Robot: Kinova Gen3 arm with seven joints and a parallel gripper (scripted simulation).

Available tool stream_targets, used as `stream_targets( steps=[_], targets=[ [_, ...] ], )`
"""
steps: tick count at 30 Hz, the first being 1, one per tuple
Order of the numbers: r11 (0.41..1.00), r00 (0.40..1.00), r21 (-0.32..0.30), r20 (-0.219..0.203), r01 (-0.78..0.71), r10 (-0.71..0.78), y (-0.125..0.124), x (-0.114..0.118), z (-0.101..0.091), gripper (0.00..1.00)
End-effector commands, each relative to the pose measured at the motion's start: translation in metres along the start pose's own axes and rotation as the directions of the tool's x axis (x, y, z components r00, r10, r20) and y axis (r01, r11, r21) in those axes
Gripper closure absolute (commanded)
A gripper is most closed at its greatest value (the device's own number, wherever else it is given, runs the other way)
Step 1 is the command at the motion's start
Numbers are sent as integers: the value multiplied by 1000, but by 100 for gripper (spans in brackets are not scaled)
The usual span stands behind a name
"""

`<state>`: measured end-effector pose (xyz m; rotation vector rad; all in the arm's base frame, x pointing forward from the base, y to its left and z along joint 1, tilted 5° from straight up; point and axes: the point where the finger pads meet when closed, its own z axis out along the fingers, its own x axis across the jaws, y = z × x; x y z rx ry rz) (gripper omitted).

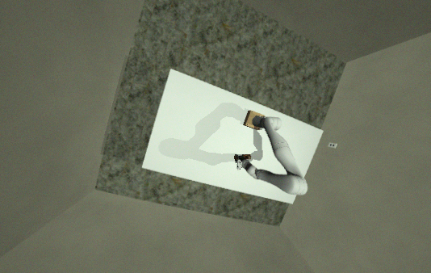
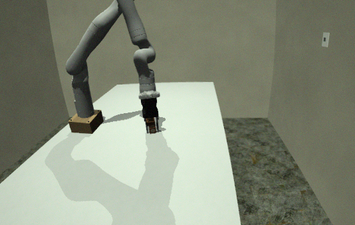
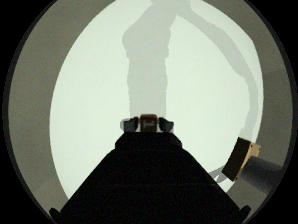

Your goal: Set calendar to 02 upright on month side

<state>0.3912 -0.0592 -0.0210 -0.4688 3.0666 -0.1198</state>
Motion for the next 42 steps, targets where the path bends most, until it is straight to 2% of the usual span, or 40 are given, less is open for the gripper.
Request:
stream_targets(
  steps=[1, 36, 42],
  targets=[
    [1000, 1000, 0, 2, 0, 0, 0, -1, -1, 40],
    [1000, 1000, 0, 2, 0, 0, 0, -1, -1, 40],
    [1000, 1000, 0, 2, 0, 0, 0, -1, -12, 40]
  ],
)
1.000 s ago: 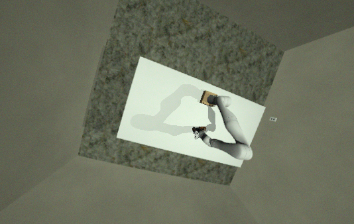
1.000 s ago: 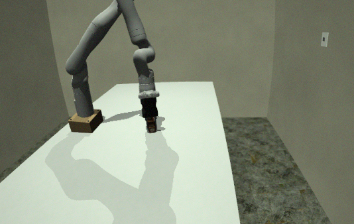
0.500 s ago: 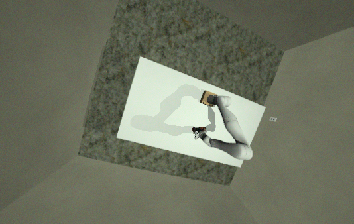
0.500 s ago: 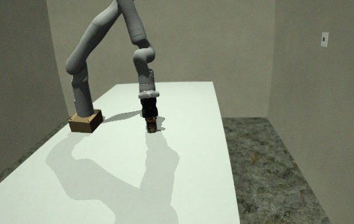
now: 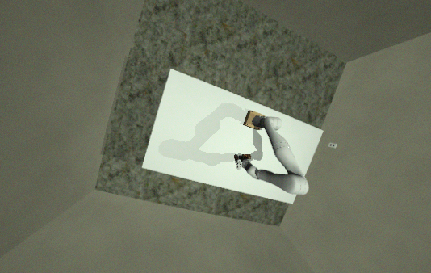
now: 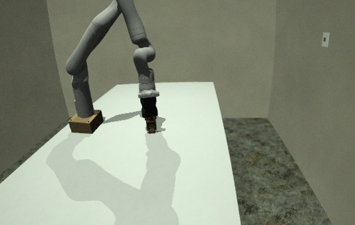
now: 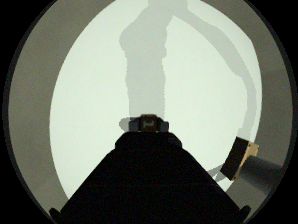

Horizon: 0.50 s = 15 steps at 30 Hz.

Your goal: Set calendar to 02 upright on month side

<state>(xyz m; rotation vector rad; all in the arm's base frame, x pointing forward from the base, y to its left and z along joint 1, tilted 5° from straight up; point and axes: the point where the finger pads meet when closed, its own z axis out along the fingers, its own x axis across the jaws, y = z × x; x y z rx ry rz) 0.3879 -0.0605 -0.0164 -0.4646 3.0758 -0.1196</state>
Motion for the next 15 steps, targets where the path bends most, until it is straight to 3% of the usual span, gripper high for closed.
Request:
stream_targets(
  steps=[1, 5, 15],
  targets=[
    [1000, 1000, 2, 10, 3, -3, 1, -4, -7, 40],
    [1000, 1000, 2, 10, 3, -3, 1, -4, -20, 40],
    [1000, 1000, 2, 10, 3, -3, 1, -3, -77, 40]
  ],
)
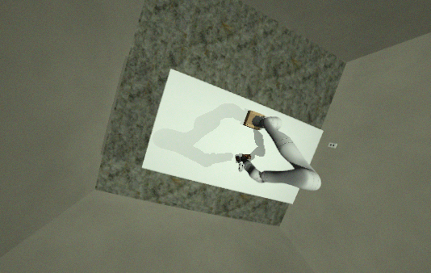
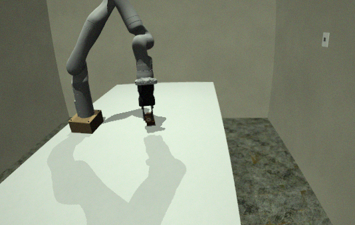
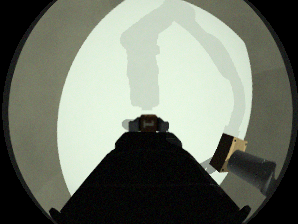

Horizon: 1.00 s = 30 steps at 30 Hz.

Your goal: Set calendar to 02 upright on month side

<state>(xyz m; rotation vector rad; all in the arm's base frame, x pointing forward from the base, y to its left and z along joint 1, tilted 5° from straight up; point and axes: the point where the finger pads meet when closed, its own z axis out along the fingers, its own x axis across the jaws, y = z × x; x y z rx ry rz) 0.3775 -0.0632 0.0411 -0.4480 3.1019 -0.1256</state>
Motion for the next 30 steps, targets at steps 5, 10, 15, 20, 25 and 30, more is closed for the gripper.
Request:
stream_targets(
  steps=[5, 10, 15, 20, 25, 30],
  targets=[
    [1000, 999, 2, 34, 15, -15, 5, -12, -31, 40],
    [1000, 999, 2, 34, 15, -15, 5, -12, -38, 40],
    [1000, 999, 2, 34, 15, -15, 5, -12, -39, 40],
    [1000, 999, 2, 34, 15, -15, 5, -12, -39, 40],
    [1000, 999, 2, 34, 13, -13, 28, -13, -41, 40],
    [1000, 999, 2, 35, 7, -7, 84, -10, -46, 40]
  ],
)
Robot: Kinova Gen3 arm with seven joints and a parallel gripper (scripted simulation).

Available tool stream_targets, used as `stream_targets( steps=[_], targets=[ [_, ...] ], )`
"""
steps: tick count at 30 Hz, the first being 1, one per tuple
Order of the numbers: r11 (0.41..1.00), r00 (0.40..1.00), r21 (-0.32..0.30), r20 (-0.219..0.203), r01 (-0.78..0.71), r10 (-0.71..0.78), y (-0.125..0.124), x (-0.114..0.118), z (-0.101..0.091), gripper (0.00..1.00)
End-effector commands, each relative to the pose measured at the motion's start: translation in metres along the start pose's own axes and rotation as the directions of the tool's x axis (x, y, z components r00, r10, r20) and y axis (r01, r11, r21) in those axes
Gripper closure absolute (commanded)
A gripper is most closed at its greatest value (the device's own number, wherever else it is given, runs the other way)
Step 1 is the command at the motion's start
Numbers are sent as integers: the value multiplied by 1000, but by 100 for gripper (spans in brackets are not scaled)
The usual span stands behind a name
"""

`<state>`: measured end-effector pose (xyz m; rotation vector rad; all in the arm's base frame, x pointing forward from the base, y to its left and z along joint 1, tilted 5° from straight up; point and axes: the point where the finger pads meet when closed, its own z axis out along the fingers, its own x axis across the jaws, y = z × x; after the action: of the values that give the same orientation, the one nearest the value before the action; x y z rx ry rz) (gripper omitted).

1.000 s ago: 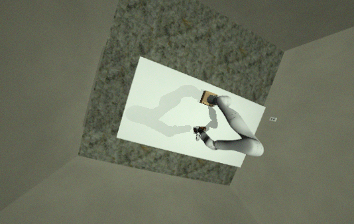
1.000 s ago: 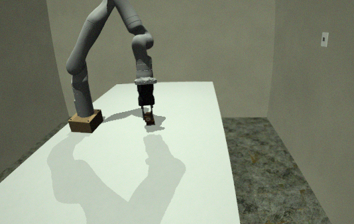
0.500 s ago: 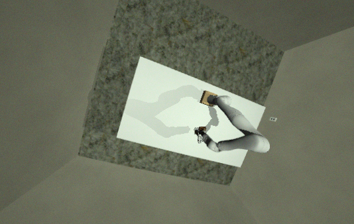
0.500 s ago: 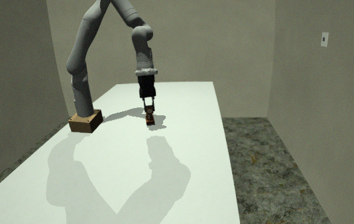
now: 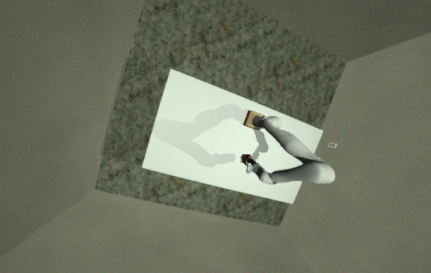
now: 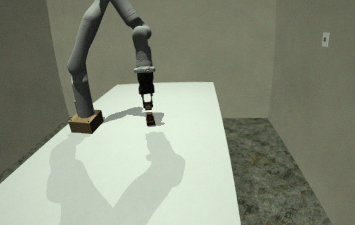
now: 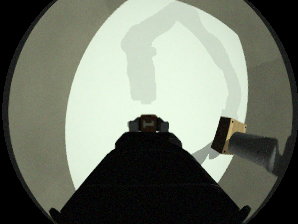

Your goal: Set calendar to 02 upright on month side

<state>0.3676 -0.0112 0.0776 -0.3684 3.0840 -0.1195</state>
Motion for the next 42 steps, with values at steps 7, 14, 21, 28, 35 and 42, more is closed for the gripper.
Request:
stream_targets(
  steps=[7, 14, 21, 28, 35, 42],
  targets=[
    [998, 998, 0, 8, 55, -55, 48, 0, -7, 40],
    [998, 998, 0, 8, 55, -55, 48, 0, -7, 40],
    [998, 998, 0, 8, 55, -55, 48, -1, -5, 40],
    [998, 998, 0, 8, 55, -55, 48, -1, 4, 40],
    [998, 998, 0, 8, 55, -55, 48, -1, 25, 40],
    [998, 998, 0, 8, 55, -55, 49, -2, 40, 40]
  ],
)
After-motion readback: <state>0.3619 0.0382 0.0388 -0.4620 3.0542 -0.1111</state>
